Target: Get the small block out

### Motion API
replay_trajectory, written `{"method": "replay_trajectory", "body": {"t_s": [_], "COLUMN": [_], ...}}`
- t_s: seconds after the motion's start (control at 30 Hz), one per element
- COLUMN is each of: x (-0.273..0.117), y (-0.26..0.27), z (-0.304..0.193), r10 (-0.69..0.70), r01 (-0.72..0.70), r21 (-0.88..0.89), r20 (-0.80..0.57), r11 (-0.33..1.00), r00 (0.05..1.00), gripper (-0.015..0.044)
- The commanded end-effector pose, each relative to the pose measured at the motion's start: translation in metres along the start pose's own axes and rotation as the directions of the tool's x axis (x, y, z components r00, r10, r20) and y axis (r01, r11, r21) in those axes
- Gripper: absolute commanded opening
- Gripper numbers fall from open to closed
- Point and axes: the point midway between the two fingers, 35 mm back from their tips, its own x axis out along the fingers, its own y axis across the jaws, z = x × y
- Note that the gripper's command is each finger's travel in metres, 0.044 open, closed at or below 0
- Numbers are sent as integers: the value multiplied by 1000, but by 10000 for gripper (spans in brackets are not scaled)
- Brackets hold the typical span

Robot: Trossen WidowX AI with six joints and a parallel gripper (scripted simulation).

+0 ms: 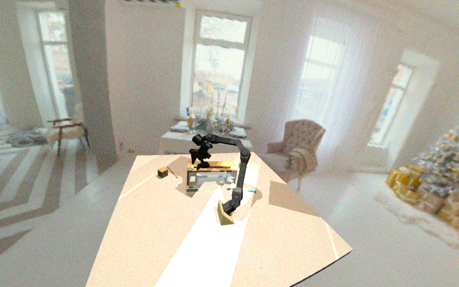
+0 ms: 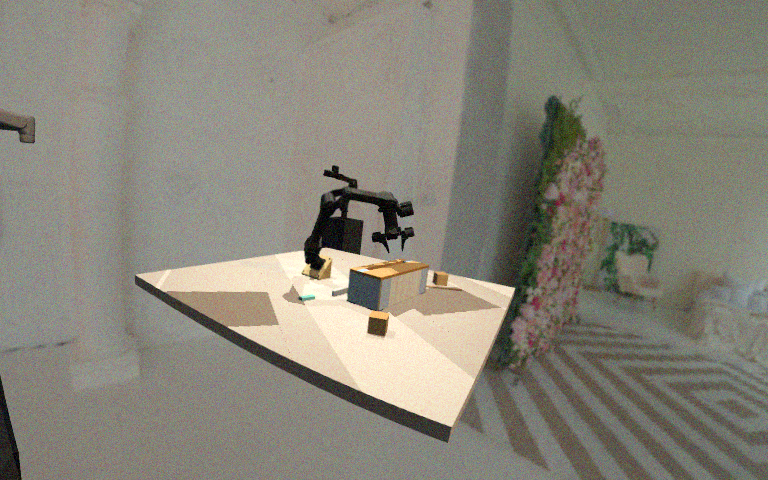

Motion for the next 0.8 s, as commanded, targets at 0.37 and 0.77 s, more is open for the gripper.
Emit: {"method": "replay_trajectory", "body": {"t_s": [0.37,0.77], "x": [8,9], "y": [-7,-9], "z": [-20,-29], "r10": [3,19], "r01": [178,213], "r21": [-983,-781], "r20": [178,250], "r11": [36,-587], "r00": [984,968], "gripper": [285,285]}}
